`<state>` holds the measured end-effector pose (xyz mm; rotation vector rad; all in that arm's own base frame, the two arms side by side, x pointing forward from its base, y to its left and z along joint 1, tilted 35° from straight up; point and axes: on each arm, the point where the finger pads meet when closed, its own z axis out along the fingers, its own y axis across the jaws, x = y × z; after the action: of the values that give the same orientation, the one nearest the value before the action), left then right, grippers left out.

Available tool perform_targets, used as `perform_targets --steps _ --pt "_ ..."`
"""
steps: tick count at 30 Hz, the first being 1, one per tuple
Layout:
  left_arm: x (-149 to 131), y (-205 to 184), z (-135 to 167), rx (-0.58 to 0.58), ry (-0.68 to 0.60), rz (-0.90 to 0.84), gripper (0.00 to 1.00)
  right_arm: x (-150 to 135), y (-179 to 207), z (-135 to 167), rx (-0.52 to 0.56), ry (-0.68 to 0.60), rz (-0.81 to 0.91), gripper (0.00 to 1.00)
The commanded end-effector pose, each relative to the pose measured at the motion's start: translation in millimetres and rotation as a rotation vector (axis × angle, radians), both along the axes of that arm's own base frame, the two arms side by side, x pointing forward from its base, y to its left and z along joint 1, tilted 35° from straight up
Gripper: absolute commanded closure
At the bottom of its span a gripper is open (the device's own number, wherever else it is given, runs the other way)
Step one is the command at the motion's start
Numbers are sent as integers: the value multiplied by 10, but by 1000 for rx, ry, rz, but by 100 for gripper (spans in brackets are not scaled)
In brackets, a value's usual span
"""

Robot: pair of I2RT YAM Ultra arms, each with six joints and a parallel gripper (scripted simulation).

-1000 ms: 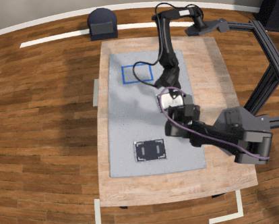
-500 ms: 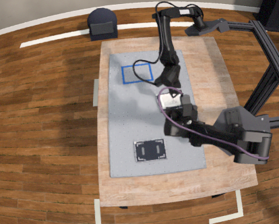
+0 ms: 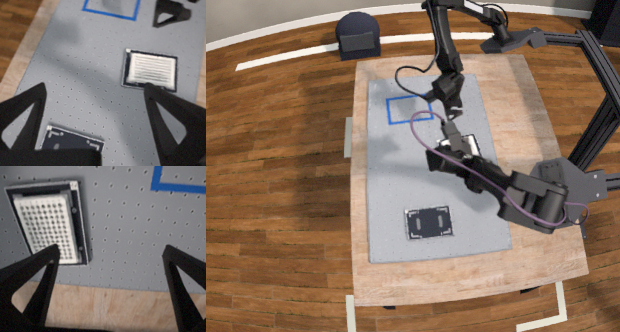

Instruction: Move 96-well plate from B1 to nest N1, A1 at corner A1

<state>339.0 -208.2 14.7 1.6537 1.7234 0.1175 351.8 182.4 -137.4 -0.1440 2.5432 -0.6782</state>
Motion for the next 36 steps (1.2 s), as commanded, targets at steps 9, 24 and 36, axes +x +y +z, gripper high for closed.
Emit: perform_targets --steps 9,24,36 --pt "437 -543 -805 -39 -98 235 0 221 -637 641 52 -149 153 0" --pt "-69 -476 -2309 48 -60 351 0 286 -1843 1665 73 -322 376 0" --pt "-181 -420 -2499 74 -48 349 0 436 -2875 2332 72 -470 360 0"
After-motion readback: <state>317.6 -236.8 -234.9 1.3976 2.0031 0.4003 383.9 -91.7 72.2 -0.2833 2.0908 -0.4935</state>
